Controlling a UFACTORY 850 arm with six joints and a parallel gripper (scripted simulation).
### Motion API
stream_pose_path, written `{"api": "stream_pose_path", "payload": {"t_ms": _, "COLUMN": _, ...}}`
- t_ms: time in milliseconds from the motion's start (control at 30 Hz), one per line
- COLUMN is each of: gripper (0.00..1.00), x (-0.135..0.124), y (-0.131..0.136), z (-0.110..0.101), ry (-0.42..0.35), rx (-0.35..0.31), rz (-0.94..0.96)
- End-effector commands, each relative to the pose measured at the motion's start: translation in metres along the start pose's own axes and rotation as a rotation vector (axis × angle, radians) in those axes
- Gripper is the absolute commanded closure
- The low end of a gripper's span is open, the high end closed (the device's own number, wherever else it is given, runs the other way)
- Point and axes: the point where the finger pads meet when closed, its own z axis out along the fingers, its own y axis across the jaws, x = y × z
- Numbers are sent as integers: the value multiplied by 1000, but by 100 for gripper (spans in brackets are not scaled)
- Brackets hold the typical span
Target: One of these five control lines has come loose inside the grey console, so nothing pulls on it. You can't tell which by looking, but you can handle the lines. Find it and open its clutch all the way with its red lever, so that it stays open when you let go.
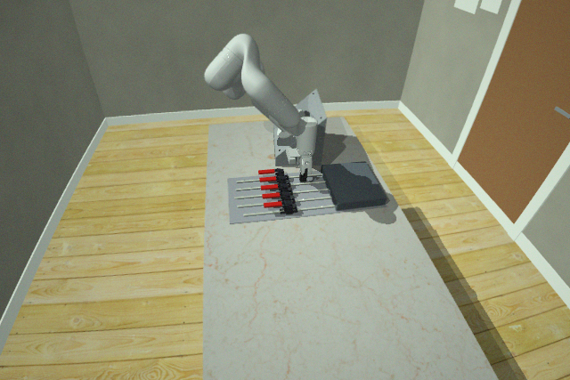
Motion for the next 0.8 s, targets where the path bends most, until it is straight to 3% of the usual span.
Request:
{"api": "stream_pose_path", "payload": {"t_ms": 0, "gripper": 100, "x": 0, "y": -1, "z": 5, "ry": 0, "rx": 2, "rz": 0}}
{"api": "stream_pose_path", "payload": {"t_ms": 767, "gripper": 100, "x": 0, "y": -7, "z": 5, "ry": 0, "rx": 2, "rz": 0}}
